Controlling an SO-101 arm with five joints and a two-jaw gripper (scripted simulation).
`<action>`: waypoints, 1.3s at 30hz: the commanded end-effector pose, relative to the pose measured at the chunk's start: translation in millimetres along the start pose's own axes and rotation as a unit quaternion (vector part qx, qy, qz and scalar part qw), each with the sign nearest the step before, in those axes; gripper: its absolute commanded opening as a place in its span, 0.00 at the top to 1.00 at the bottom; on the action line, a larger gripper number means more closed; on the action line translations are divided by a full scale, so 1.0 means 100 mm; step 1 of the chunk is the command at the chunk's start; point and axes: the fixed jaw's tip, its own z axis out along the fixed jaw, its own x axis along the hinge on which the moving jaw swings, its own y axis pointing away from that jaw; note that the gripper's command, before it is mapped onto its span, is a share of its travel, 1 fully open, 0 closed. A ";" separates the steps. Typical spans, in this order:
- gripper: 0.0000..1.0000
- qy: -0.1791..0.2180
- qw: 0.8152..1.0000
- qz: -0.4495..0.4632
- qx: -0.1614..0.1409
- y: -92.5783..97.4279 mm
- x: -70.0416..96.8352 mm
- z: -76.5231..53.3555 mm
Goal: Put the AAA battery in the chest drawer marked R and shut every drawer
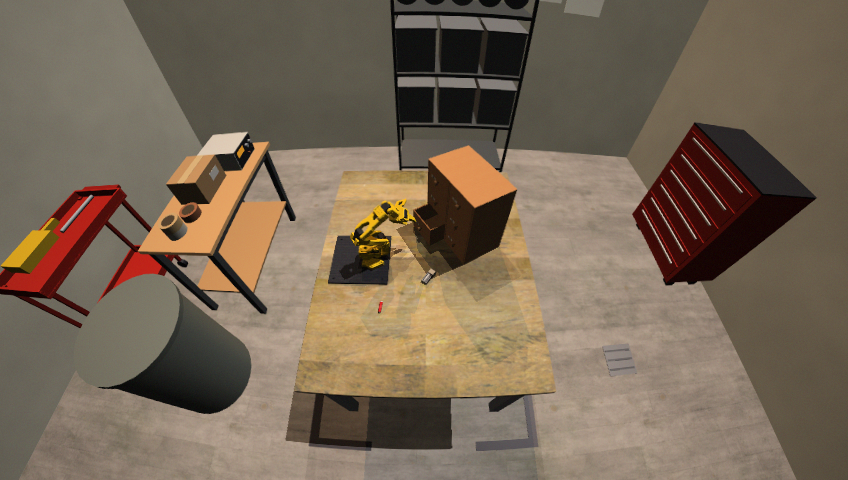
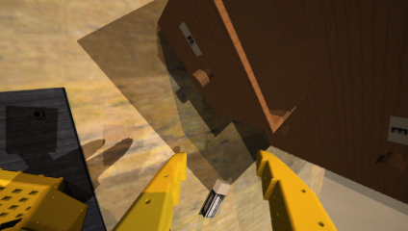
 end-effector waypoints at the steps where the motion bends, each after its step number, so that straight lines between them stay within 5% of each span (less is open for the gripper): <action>1: 0.79 0.011 0.999 0.041 -0.013 0.03 0.03 0.03; 19: 0.79 0.016 0.974 0.227 -0.008 0.01 0.02 0.03; 39: 0.79 0.019 0.898 0.440 -0.001 -0.02 0.01 0.03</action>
